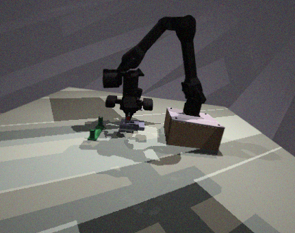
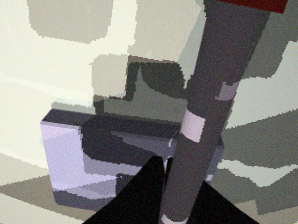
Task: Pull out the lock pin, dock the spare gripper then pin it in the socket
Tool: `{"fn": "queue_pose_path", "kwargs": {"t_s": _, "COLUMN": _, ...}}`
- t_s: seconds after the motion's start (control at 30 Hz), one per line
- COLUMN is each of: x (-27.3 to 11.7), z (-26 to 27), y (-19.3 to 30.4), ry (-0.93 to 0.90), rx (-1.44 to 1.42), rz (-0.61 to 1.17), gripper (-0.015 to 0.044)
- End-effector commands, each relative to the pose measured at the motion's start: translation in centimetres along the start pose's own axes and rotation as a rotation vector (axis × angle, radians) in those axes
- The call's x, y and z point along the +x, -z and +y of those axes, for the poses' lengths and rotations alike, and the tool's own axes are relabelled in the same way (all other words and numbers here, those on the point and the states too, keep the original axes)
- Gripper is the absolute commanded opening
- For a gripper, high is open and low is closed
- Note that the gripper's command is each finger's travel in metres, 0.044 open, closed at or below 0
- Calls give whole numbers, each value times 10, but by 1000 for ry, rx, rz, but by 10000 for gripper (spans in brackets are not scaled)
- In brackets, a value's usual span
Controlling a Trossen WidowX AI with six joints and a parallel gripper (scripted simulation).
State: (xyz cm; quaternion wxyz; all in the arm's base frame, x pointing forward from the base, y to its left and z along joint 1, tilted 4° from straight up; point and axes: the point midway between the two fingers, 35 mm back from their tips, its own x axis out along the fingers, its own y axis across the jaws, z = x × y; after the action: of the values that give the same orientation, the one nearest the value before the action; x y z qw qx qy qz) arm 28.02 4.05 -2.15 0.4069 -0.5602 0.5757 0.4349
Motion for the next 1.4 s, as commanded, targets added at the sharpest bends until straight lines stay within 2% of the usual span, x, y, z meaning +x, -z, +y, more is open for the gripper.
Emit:
{"fn": "queue_pose_path", "kwargs": {"t_s": 0.0, "x": 0, "z": -1, "y": 3, "ry": 2, "rx": -6, "rz": 5, "gripper": 0}}
{"fn": "queue_pose_path", "kwargs": {"t_s": 0.27, "x": 1, "z": 0, "y": 6, "ry": 1, "rx": -6, "rz": 5, "gripper": 0}}
{"fn": "queue_pose_path", "kwargs": {"t_s": 0.53, "x": 1, "z": 0, "y": 4, "ry": -3, "rx": 0, "rz": 0, "gripper": 200}}
{"fn": "queue_pose_path", "kwargs": {"t_s": 1.37, "x": -40, "z": 4, "y": -15, "ry": -12, "rx": -25, "rz": 13, "gripper": 200}}
